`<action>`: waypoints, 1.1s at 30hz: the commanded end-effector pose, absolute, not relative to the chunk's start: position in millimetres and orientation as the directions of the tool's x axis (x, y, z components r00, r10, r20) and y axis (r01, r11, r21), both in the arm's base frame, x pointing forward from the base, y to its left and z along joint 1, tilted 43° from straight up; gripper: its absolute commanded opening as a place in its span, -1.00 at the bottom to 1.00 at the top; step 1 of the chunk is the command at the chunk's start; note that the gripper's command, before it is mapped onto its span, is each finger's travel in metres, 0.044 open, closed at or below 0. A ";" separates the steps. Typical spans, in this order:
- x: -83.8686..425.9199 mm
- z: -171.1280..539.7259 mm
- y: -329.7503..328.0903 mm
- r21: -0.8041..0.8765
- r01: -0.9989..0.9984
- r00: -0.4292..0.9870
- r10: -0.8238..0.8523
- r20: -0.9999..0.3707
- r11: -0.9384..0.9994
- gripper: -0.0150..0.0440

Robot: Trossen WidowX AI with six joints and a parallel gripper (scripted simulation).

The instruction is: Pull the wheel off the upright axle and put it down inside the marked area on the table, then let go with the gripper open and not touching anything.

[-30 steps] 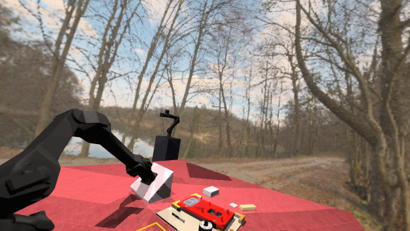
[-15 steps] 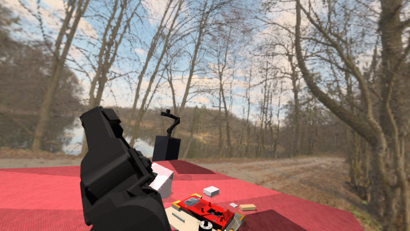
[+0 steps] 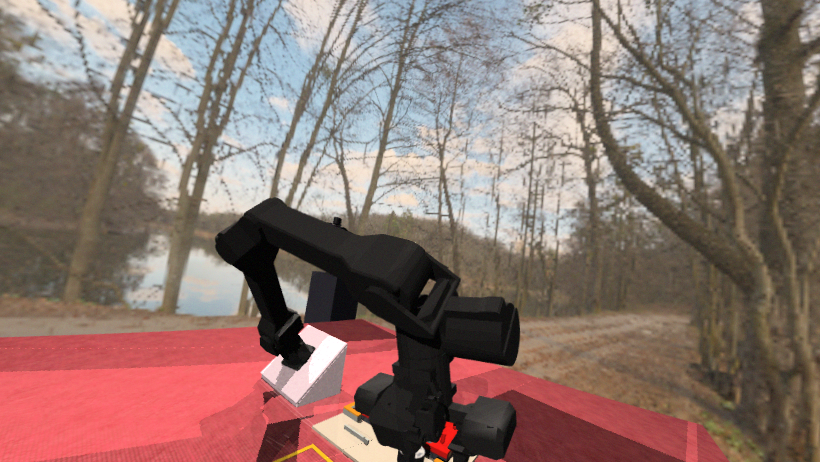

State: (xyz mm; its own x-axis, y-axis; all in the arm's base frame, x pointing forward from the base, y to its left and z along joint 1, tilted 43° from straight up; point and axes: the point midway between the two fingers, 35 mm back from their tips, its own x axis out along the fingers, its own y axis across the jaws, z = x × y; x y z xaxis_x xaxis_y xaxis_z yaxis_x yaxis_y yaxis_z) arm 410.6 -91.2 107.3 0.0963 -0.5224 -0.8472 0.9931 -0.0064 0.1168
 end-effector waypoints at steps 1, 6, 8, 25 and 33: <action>387.1 94.1 -57.2 0.054 0.996 0.001 -0.576 -0.818 -0.076 0.53; 357.2 89.1 -18.8 0.026 0.990 -0.072 -0.673 -0.736 -0.135 0.53; 356.1 89.1 -17.6 0.026 0.990 -0.074 -0.677 -0.732 -0.136 0.53; 356.2 46.9 -52.3 0.028 0.990 -0.073 -0.678 -0.732 -0.136 0.53; 355.3 36.2 -64.0 0.032 0.989 -0.075 -0.676 -0.733 -0.145 0.44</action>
State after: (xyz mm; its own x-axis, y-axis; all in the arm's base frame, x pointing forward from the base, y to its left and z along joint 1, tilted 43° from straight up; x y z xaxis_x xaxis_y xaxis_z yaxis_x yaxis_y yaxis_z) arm 355.0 -64.6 35.7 -0.0758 -0.6759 -0.7331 0.9889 -0.1449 0.0314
